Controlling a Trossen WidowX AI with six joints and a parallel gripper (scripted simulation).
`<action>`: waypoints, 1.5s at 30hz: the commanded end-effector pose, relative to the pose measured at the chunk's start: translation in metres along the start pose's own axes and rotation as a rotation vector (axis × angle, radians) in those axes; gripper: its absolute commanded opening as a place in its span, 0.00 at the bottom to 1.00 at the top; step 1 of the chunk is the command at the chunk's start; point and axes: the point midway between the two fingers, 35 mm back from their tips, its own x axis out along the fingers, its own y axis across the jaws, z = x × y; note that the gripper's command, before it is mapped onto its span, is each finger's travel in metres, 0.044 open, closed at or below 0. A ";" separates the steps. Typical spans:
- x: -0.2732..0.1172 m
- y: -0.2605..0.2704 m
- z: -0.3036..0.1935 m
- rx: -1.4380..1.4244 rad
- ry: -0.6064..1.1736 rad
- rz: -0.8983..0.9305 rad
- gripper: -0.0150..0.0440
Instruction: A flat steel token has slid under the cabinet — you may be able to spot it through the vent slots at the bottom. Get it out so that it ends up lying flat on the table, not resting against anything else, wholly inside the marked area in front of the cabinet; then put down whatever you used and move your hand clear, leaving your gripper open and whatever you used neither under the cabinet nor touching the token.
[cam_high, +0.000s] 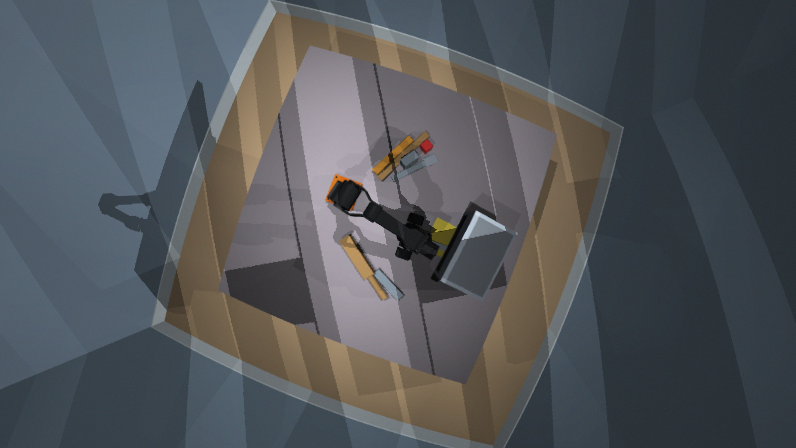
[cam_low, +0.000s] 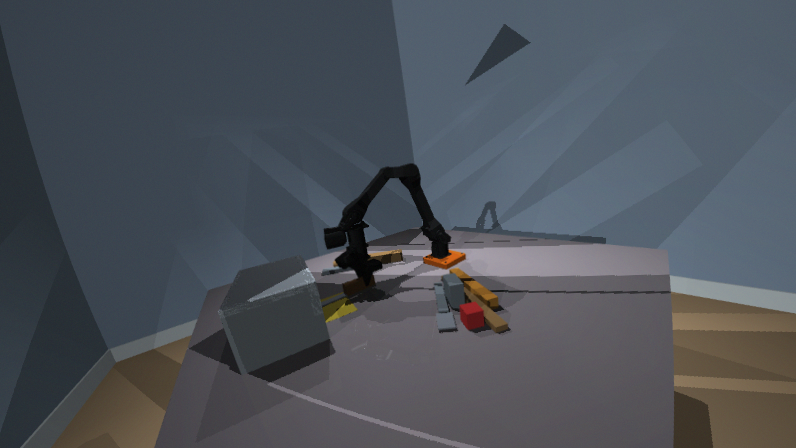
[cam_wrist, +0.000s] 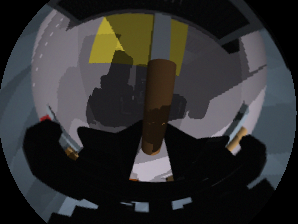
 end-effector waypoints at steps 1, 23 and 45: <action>0.001 0.000 -0.006 -0.004 0.002 0.002 0.25; 0.001 -0.001 -0.030 -0.003 0.004 0.002 0.25; 0.001 -0.001 -0.056 -0.003 0.006 0.001 0.25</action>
